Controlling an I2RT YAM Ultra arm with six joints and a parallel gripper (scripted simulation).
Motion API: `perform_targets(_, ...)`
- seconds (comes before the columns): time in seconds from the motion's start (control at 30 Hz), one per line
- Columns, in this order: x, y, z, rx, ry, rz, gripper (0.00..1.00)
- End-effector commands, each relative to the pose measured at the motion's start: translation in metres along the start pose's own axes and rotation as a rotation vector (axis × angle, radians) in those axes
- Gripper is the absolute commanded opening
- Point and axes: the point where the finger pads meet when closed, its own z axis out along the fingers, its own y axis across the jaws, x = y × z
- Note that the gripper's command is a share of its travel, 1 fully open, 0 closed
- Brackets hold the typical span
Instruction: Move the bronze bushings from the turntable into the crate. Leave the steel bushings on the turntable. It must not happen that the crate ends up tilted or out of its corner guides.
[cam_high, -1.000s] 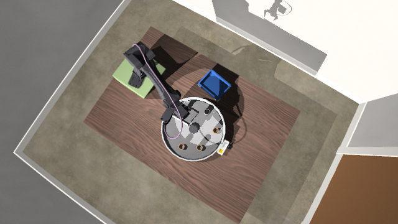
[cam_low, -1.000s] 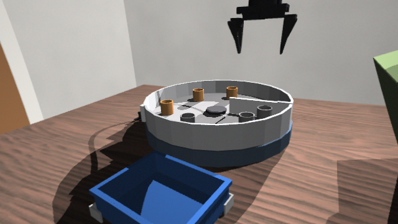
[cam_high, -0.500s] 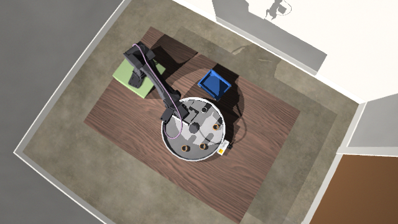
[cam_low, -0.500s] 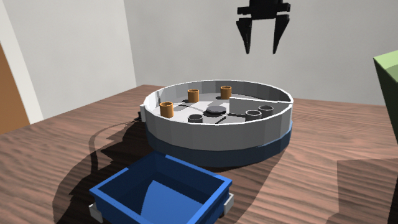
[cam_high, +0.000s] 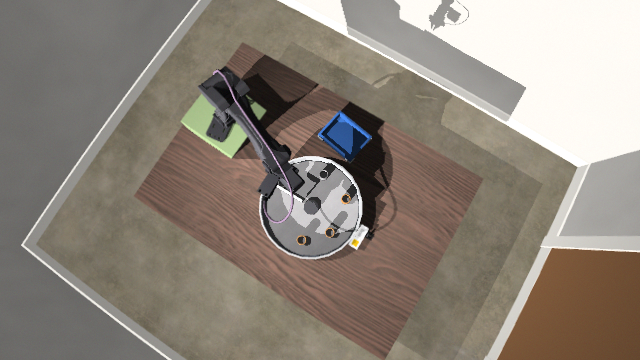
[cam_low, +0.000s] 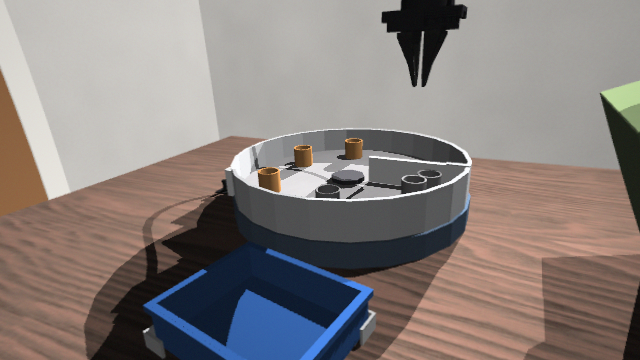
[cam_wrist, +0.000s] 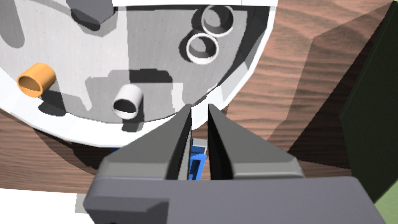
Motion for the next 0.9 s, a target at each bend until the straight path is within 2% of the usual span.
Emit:
perform_targets(0.0, -0.0086, 0.0051, -0.0122, -0.029, -0.038, 0.015, 0.11)
perform_targets(0.5, -0.0086, 0.0051, -0.0122, -0.029, -0.038, 0.015, 0.11)
perform_targets(0.53, -0.0086, 0.0051, -0.0122, -0.029, -0.038, 0.015, 0.18)
perform_targets(0.87, -0.0086, 0.0051, -0.0122, -0.029, -0.038, 0.015, 0.18)
